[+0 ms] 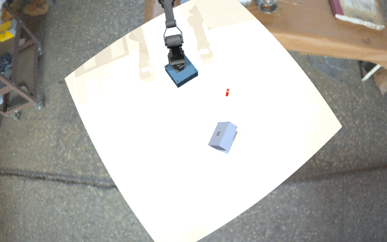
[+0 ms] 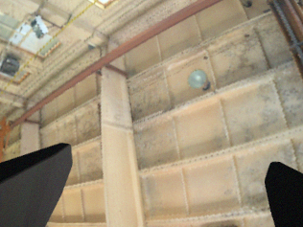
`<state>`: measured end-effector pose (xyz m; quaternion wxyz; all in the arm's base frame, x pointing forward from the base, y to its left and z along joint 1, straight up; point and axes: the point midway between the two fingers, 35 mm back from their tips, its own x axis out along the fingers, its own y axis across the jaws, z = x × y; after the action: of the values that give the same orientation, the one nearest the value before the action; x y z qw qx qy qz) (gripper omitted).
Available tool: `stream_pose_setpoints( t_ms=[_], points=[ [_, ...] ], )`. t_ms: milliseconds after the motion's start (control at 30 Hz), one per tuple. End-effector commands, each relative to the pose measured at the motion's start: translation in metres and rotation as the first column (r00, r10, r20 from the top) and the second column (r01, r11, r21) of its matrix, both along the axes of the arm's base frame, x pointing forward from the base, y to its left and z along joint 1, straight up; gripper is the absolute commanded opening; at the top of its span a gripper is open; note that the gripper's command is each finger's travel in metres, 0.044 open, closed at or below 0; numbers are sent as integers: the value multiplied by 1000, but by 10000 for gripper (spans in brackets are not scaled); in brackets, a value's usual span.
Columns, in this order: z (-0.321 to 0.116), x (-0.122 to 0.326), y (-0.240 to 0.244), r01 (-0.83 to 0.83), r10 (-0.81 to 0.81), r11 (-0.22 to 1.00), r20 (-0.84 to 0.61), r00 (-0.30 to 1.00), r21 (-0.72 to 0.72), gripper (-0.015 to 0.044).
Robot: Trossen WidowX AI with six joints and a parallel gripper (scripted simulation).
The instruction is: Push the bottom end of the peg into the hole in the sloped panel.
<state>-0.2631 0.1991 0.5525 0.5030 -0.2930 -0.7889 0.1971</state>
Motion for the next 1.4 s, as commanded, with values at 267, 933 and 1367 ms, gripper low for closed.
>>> stream_pose_setpoints(
  t_ms=[267, 933, 1367],
  points=[
    [-8, 18, 27, 97, -95, 995, 39, 995, -40, 440],
    [-50, 43, 106, 138, -129, 964, 55, 990, -229, 440],
    [-85, 75, 156, 174, -174, 910, 34, 984, -376, 440]
  ],
)
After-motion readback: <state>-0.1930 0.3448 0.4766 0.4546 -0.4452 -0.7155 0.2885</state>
